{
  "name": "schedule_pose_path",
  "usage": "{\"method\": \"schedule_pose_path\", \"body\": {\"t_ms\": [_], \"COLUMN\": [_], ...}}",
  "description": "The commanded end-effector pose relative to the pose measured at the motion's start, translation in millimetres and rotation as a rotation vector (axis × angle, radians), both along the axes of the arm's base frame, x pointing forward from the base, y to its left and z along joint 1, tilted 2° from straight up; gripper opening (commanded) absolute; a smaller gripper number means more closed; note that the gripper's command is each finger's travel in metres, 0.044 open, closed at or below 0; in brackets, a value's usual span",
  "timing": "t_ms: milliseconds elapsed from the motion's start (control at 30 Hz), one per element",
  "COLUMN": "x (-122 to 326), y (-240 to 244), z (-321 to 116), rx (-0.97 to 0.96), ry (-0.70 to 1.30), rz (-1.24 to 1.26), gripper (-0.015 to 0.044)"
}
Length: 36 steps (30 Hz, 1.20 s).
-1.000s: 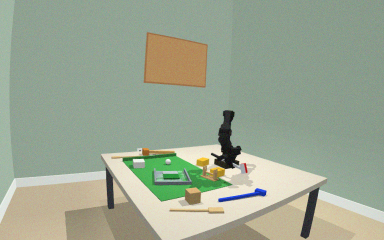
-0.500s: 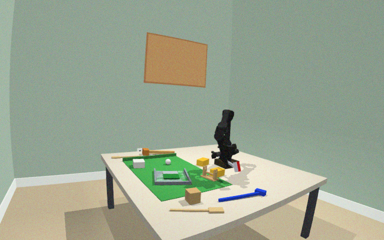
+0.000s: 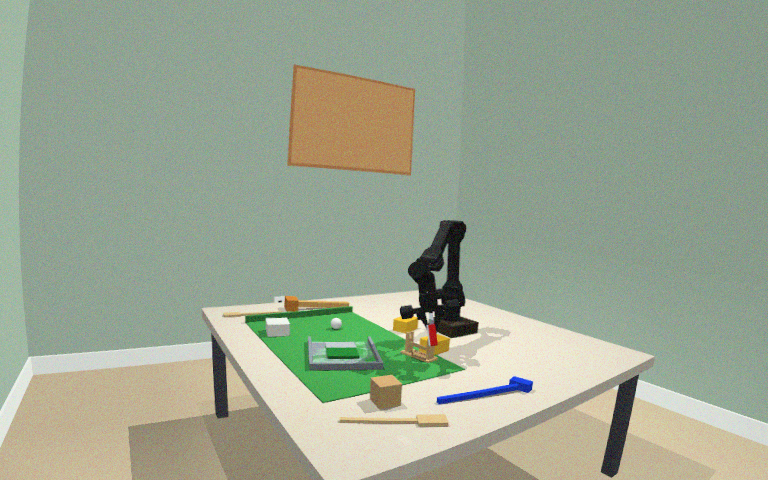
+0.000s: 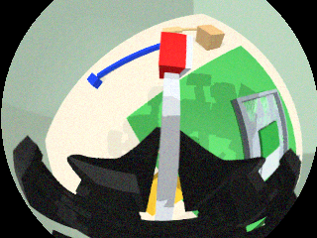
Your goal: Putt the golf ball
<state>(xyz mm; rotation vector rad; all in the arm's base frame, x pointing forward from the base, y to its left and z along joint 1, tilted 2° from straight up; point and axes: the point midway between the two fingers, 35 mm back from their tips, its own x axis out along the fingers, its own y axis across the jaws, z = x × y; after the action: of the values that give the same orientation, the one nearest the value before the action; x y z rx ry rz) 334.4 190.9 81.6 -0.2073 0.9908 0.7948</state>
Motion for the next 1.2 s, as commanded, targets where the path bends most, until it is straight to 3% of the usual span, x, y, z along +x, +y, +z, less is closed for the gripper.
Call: {"method": "schedule_pose_path", "body": {"t_ms": [0, 600, 1167], "x": [16.9, 69.4, 95.6], "y": [-18.6, -98.9, -187.2], "z": [-2.1, -1.2, 6.5], "rx": [0.054, 0.364, 0.797], "ry": [0.03, 0.122, 0.176], "rz": [-0.195, -0.902, -1.489], "gripper": [0.0, 0.0, 0.0]}}
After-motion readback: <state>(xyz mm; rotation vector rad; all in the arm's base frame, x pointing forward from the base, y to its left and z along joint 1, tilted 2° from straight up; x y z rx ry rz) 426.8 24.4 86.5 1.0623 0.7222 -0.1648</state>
